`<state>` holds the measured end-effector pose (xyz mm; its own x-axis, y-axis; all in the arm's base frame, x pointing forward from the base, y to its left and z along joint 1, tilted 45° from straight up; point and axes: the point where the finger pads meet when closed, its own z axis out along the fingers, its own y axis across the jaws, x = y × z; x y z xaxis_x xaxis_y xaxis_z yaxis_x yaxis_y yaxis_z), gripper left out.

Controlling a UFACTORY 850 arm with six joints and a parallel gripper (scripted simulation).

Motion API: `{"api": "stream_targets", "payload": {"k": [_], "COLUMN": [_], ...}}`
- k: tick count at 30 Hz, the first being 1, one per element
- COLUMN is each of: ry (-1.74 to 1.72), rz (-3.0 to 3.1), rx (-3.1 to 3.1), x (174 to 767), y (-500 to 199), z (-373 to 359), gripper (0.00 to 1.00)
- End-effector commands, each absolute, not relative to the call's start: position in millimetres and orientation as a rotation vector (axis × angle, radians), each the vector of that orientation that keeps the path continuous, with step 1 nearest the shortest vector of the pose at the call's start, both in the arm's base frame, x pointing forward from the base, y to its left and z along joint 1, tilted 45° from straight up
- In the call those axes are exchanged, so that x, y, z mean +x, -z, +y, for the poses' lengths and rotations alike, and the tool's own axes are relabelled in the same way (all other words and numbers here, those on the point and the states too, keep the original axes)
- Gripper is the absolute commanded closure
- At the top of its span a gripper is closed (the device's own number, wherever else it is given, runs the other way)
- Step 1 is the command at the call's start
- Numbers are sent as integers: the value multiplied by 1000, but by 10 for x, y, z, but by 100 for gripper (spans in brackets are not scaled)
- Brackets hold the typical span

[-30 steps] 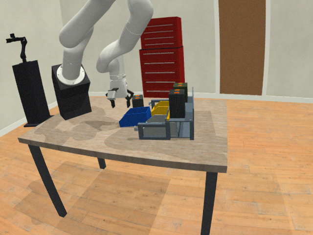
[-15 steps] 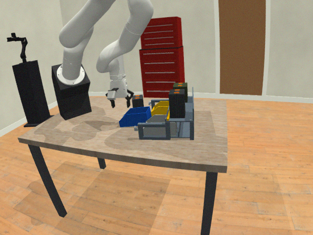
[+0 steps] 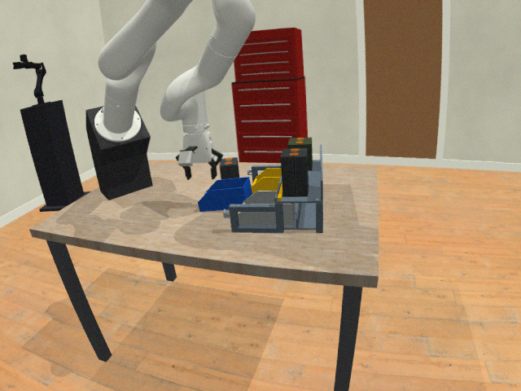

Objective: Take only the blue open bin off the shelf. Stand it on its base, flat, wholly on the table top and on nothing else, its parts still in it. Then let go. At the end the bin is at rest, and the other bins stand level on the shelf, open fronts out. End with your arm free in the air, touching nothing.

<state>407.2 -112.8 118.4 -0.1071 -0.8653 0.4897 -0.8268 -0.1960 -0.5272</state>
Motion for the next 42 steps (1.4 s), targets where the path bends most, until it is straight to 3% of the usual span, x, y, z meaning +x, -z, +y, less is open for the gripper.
{"api": "stream_targets", "payload": {"k": [1, 35, 36, 42], "ry": [1175, 1175, 1207, 1207], "rz": [1941, 1941, 1960, 1960], "rx": [-2068, -2068, -2065, -2065], "x": [4071, 4071, 4071, 4071], "y": [-1185, -1185, -1185, -1185], "z": [-1139, -1139, -1128, -1128], "gripper": [0, 0, 67, 67]}}
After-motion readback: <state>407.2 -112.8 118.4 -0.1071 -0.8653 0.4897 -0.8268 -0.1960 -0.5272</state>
